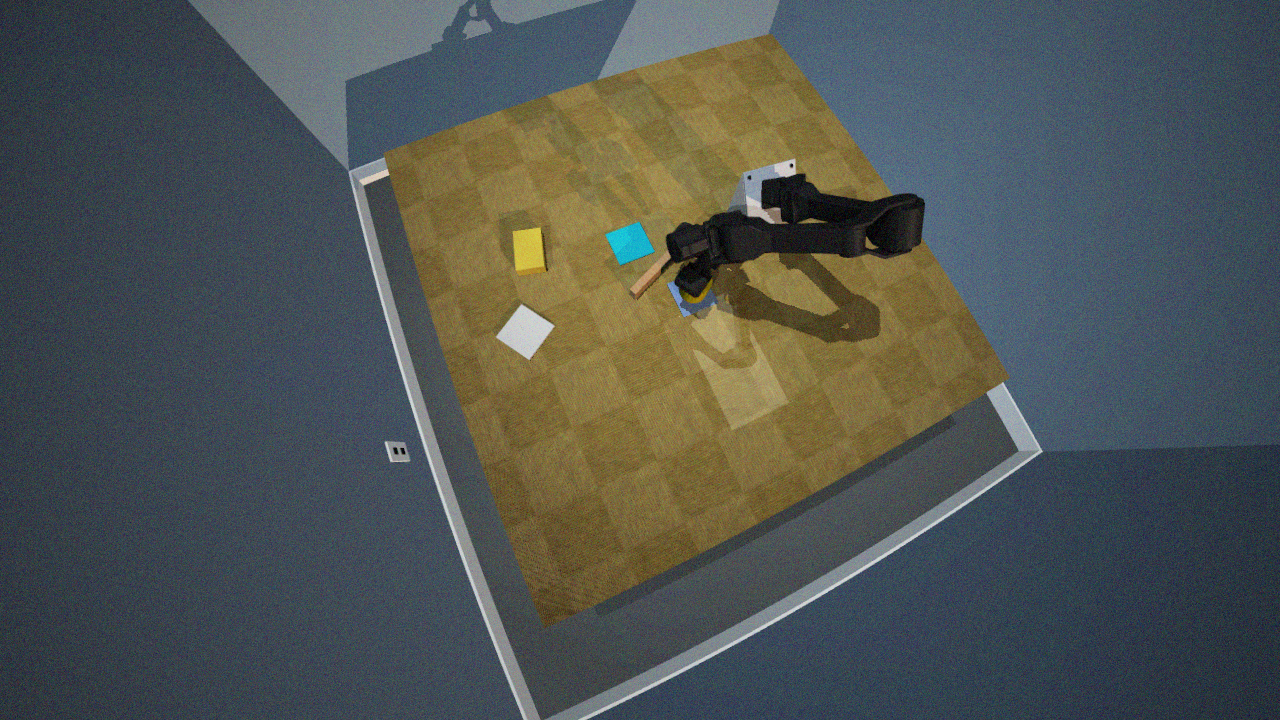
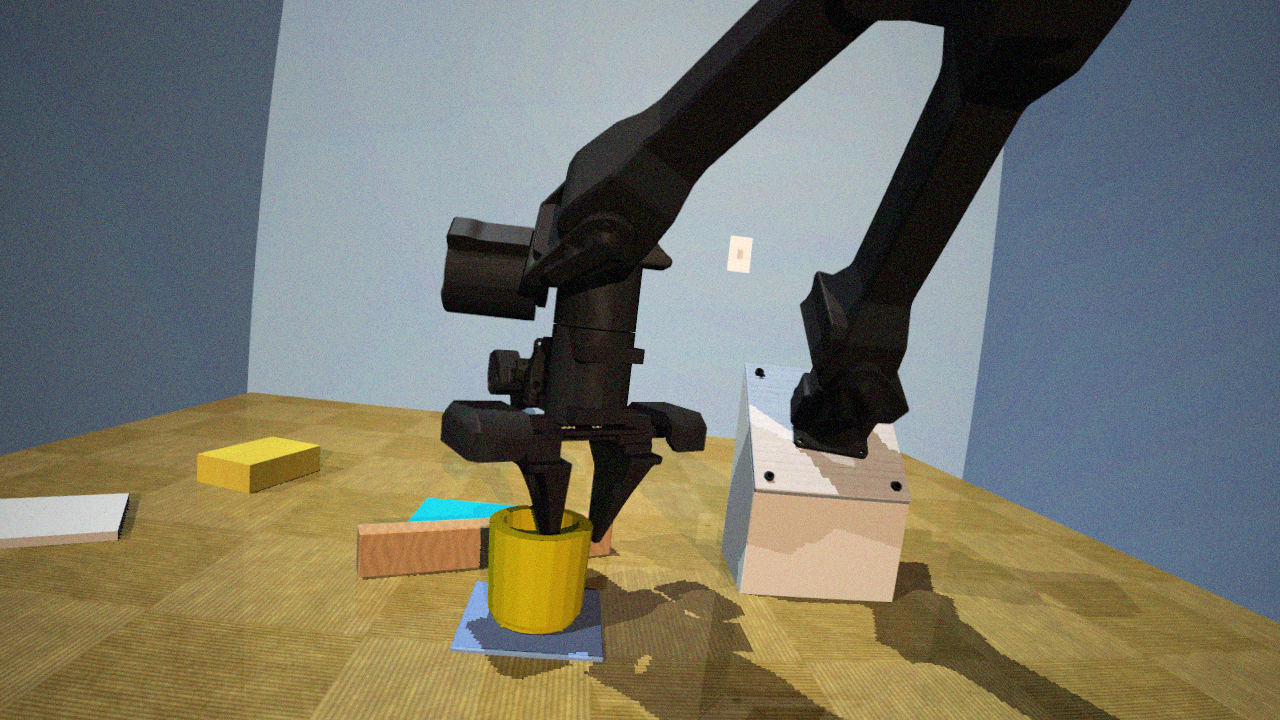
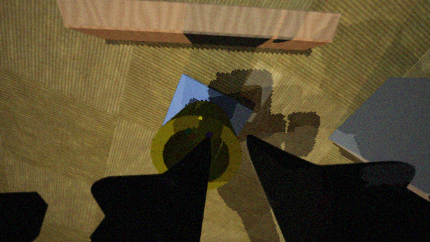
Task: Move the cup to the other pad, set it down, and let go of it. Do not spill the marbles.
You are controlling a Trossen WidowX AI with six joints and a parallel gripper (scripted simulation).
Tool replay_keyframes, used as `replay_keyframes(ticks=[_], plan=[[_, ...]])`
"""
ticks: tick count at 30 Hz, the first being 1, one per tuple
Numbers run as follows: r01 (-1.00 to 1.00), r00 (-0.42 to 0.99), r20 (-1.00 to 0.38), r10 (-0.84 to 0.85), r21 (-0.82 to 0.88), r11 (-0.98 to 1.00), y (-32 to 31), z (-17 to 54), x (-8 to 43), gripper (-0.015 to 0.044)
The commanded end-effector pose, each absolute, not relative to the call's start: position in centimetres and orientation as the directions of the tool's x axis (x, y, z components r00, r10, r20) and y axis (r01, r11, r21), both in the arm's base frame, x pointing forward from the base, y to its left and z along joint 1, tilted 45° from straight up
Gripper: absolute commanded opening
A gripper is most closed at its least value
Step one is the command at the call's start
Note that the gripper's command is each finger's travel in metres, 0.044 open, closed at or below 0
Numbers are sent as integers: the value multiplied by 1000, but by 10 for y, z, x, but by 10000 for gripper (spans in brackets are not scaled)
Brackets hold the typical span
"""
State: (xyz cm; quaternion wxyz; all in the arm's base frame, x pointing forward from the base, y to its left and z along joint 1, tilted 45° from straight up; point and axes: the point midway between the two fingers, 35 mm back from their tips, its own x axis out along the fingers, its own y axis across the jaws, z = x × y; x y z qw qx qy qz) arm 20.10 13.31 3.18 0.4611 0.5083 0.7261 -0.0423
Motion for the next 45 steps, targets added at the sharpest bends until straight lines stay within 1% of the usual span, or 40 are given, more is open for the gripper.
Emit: replay_keyframes(ticks=[1,12,34,35,45], plan=[[785,-66,-709,702,398,475,137,27,199,166],[785,-67,-706,705,399,474,146,19,196,166],[778,-61,-709,703,407,478,145,21,197,20],[778,-61,-709,703,407,478,145,21,197,0],[780,-62,-712,699,402,479,130,33,200,0]])
